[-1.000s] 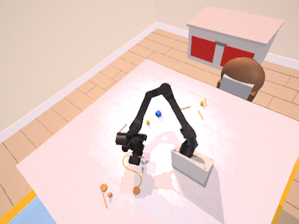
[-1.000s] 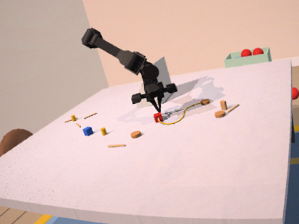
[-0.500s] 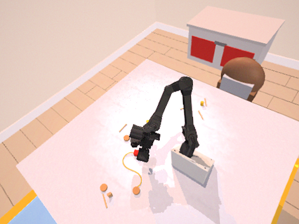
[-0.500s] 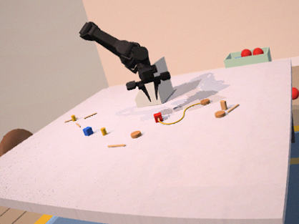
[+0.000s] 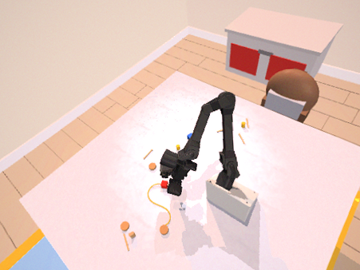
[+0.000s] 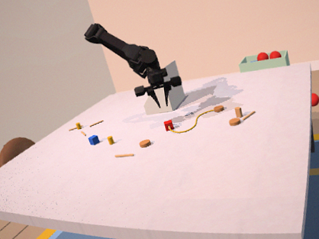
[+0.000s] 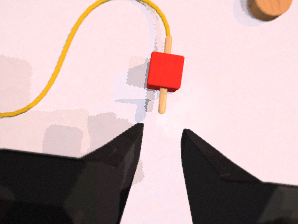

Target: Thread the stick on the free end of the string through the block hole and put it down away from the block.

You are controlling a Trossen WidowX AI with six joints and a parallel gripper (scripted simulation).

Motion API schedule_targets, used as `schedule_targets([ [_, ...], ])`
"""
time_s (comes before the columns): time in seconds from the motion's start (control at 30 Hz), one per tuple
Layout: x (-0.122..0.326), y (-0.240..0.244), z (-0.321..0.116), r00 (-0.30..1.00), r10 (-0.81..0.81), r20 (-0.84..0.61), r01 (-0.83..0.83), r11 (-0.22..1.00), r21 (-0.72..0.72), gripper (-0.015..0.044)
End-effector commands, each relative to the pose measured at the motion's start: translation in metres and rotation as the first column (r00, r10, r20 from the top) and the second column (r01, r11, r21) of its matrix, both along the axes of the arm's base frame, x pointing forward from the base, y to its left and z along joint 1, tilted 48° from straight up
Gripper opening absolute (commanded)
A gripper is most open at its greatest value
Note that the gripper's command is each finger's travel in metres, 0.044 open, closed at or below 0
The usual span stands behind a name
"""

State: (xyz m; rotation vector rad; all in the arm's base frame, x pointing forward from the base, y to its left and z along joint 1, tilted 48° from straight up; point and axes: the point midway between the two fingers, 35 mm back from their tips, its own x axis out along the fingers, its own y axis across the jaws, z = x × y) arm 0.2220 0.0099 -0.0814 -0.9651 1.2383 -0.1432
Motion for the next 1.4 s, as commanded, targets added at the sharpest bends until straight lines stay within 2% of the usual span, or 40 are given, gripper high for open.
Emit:
schedule_targets([
  [0.0,0.001,-0.004,-0.005,1.000,0.002,-0.006,-0.002,1.000,-0.005,0.0120],
  [1.37,0.022,-0.045,-0.050,1.000,0.003,-0.003,-0.003,1.000,-0.013,0.0120],
])
